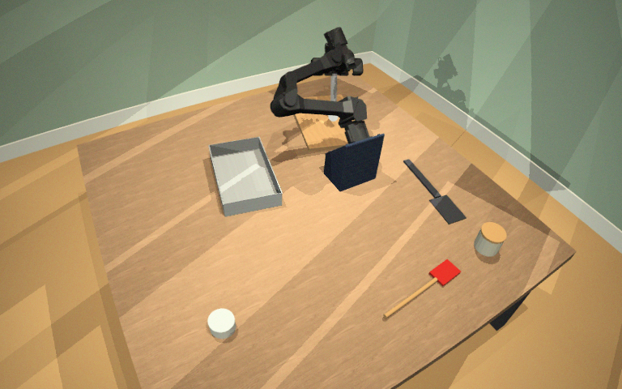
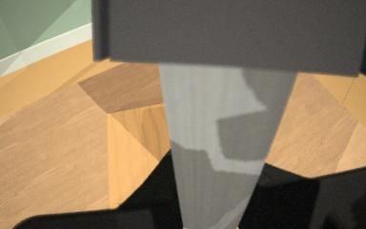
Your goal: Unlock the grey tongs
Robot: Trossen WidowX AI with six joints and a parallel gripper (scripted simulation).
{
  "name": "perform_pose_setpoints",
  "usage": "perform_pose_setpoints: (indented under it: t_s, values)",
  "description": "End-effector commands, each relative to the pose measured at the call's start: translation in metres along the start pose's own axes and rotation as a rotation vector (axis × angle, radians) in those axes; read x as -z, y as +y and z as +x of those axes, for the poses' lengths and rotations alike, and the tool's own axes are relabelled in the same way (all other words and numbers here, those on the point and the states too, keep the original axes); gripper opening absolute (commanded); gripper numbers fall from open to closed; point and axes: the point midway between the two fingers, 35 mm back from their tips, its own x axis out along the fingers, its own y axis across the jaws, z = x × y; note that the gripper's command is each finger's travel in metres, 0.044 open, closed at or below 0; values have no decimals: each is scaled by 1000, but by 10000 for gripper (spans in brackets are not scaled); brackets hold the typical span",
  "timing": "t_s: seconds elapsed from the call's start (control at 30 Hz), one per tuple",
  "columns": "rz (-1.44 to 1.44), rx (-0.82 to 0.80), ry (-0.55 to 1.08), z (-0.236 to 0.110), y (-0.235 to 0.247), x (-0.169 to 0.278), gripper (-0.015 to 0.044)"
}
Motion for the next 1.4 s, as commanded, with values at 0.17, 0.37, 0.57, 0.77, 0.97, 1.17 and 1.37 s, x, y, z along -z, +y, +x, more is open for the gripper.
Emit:
perform_pose_setpoints:
  t_s: [0.17, 0.37, 0.57, 0.77, 0.97, 1.17, 1.37]
  values:
    - [41, 36, 90, 12, -6, -9, -150]
    - [54, 50, 173, 19, -8, -9, -150]
    - [57, 61, 273, 25, -8, -6, -150]
    - [46, 64, 390, 30, -7, -1, -150]
    - [20, 55, 518, 34, -4, 6, -150]
    - [-17, 37, 648, 34, 0, 14, -150]
    - [-66, 9, 784, 33, 5, 21, -150]
